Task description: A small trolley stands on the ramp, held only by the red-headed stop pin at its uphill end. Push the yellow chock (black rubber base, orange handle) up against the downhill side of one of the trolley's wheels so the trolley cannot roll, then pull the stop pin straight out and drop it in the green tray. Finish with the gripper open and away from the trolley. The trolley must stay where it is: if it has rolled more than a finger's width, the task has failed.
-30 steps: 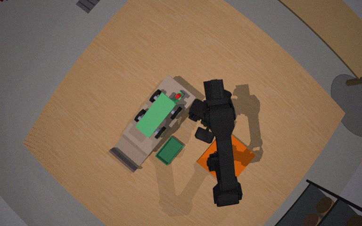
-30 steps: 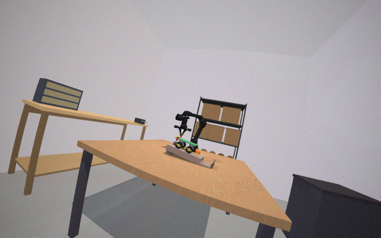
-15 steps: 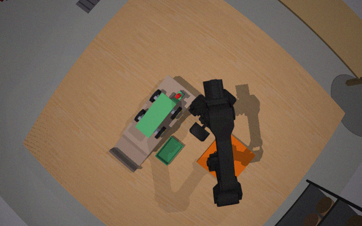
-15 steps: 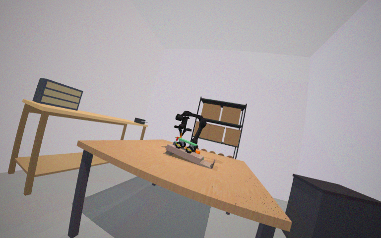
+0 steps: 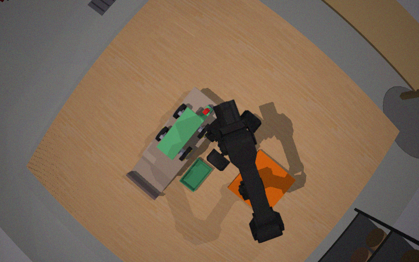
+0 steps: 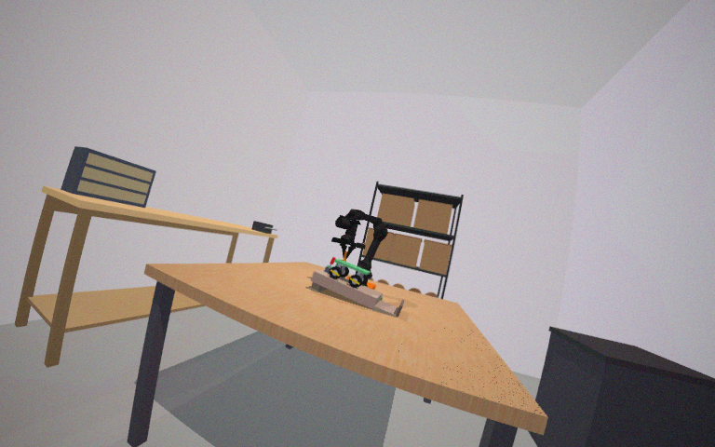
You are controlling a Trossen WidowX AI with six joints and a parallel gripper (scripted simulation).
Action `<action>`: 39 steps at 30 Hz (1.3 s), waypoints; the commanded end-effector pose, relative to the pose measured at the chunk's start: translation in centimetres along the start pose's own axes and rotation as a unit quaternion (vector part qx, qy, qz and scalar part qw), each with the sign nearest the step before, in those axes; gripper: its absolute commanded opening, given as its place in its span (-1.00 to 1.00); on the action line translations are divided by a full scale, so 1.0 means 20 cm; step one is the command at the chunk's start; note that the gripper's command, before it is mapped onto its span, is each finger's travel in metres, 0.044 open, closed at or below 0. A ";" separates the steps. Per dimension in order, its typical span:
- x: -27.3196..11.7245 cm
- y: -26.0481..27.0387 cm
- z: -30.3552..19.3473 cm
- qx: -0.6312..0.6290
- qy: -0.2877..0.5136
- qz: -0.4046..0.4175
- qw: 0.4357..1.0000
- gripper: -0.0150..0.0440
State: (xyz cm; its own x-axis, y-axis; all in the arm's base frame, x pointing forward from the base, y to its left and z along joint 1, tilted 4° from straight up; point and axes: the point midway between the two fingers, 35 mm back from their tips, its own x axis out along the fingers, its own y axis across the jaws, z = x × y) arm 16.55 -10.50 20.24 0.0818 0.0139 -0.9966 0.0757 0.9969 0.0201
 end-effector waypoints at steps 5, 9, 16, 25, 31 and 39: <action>0.01 0.12 0.03 0.001 0.000 -0.001 1.000 -0.49; 0.01 0.18 0.05 0.001 -0.001 0.000 1.000 -0.49; 0.02 0.28 0.07 0.001 -0.001 0.001 1.000 -0.49; 0.03 0.41 0.11 0.001 -0.001 0.002 1.000 -0.49; 0.03 0.51 0.13 0.001 -0.002 0.003 1.000 -0.49; 0.03 0.63 0.15 0.001 -0.002 0.005 1.000 -0.49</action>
State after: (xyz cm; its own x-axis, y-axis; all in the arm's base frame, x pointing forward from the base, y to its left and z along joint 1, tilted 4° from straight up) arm 20.16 0.96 20.29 0.0944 0.0254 -0.9952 0.0753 0.9966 0.0325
